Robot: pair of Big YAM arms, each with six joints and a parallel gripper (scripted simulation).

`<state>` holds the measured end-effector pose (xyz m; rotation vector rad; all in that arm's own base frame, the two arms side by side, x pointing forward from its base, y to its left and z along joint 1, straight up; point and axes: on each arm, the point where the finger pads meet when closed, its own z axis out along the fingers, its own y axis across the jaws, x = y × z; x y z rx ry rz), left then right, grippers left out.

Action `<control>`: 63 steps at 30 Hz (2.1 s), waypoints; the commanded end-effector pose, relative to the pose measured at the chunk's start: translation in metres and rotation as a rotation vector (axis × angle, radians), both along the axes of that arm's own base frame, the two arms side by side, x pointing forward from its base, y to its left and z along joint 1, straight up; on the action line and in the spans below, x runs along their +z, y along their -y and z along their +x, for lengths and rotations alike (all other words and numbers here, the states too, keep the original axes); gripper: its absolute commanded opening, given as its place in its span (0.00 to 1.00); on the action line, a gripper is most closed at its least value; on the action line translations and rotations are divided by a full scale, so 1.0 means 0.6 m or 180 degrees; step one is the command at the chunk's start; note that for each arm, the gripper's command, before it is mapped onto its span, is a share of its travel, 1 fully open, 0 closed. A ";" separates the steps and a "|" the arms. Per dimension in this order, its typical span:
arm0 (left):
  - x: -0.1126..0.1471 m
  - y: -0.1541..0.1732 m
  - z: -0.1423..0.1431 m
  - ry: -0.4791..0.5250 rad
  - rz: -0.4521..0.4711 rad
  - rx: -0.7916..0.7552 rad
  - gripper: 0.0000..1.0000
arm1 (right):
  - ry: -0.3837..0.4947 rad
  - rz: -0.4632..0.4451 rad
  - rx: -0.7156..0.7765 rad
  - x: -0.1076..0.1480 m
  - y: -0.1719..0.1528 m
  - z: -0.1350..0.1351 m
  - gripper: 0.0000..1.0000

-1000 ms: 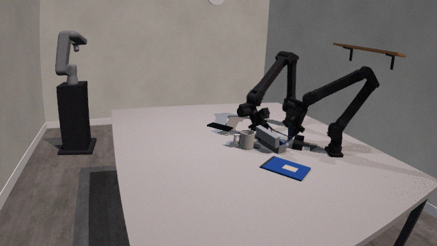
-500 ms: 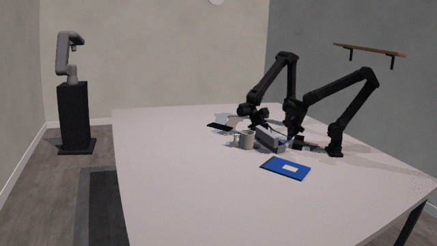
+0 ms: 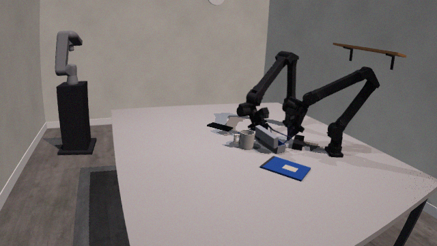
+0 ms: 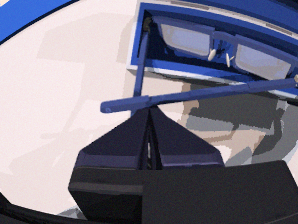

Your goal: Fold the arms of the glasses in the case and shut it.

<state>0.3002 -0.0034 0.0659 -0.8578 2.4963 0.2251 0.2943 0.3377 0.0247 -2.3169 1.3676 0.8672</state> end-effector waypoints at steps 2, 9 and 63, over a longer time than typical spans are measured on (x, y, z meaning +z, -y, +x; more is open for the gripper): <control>0.044 -0.031 0.063 0.0302 0.0074 0.0222 0.00 | -0.0026 -0.0013 0.0487 -0.034 0.025 -0.056 0.57; 0.047 -0.031 0.067 0.0313 0.0072 0.0220 0.00 | -0.0026 -0.0013 0.0487 -0.034 0.025 -0.056 0.57; 0.044 -0.038 0.083 0.0269 0.0087 0.0021 0.00 | -0.0025 -0.0010 0.0487 -0.033 0.024 -0.056 0.57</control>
